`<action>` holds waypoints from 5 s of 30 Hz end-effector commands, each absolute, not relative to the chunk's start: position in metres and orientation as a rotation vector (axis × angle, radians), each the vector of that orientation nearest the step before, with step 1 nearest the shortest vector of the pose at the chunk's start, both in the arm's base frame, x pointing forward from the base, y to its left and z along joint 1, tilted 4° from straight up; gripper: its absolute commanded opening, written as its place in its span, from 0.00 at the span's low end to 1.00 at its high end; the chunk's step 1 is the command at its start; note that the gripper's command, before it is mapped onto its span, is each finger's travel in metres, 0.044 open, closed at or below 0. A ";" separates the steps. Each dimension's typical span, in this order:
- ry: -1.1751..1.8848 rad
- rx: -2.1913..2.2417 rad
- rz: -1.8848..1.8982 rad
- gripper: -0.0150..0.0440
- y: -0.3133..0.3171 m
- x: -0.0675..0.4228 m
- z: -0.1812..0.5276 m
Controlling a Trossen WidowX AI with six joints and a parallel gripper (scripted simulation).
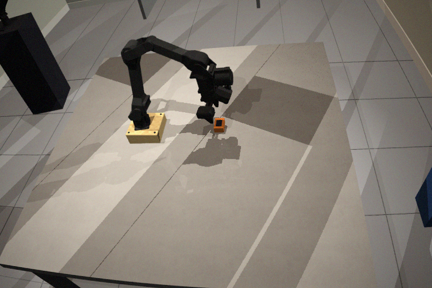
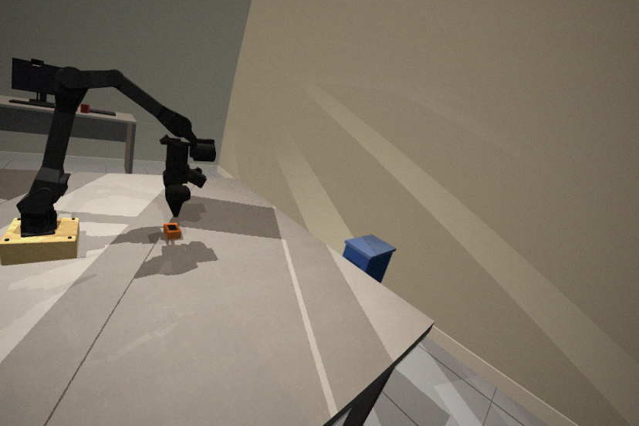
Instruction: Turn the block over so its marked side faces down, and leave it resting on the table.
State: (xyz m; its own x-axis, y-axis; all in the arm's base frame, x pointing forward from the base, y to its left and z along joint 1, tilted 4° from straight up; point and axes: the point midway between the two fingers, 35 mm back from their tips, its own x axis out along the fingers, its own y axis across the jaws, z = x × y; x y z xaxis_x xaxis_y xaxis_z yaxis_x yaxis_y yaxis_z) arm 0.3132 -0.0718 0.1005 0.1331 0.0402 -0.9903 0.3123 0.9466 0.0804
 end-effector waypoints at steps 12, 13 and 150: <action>1.492 0.183 -0.113 1.00 -0.046 0.327 0.061; 1.492 0.183 -0.113 1.00 -0.046 0.327 0.061; 0.554 0.104 -0.170 0.25 -0.045 0.341 -0.003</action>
